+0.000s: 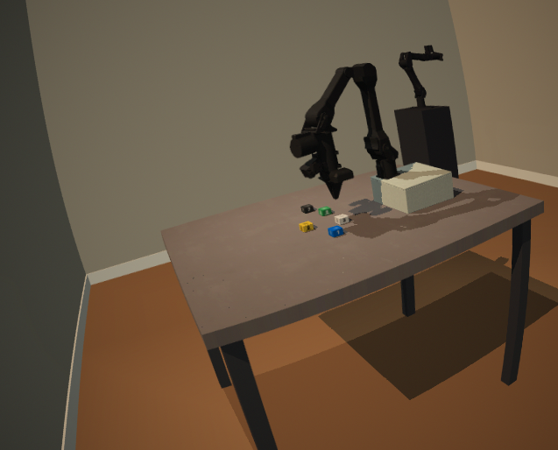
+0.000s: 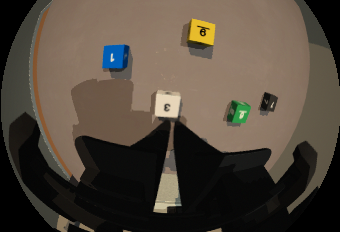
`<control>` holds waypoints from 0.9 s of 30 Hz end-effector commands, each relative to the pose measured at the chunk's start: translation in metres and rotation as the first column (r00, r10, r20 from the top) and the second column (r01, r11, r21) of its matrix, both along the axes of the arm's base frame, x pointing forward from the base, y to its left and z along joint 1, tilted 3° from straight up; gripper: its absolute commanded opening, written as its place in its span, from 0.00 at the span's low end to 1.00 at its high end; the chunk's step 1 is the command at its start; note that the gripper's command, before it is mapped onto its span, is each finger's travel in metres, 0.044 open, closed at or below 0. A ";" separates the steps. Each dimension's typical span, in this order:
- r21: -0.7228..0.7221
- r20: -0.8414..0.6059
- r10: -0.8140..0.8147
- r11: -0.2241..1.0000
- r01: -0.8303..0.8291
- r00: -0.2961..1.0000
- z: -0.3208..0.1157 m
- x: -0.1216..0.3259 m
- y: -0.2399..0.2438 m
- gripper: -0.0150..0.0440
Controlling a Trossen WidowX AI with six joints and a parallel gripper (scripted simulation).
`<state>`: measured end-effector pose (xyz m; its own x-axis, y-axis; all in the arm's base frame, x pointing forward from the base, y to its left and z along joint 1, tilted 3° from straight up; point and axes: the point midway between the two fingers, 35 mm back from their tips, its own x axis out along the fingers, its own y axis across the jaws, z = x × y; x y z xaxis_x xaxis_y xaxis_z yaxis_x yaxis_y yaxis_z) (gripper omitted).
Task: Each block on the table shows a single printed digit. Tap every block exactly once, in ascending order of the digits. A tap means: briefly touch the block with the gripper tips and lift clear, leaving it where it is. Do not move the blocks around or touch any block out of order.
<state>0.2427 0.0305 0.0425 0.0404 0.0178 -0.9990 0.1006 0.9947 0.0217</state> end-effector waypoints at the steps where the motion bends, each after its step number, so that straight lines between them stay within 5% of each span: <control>1: 0.009 0.034 0.006 1.000 -0.006 0.999 0.045 0.001 0.000 0.29; 7: 0.008 0.034 0.006 1.000 -0.006 0.999 0.048 0.000 -0.008 0.29; 17: -0.002 0.032 0.006 1.000 -0.006 0.999 0.044 -0.023 -0.115 0.29; 21: -0.003 0.032 0.006 1.000 -0.006 0.999 0.041 -0.026 -0.122 0.29; 27: -0.002 0.031 0.006 1.000 -0.006 0.999 -0.035 -0.020 -0.120 0.29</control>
<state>0.2295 -0.0944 0.0380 0.0959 -0.0006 -0.9954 0.1005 0.9949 0.0090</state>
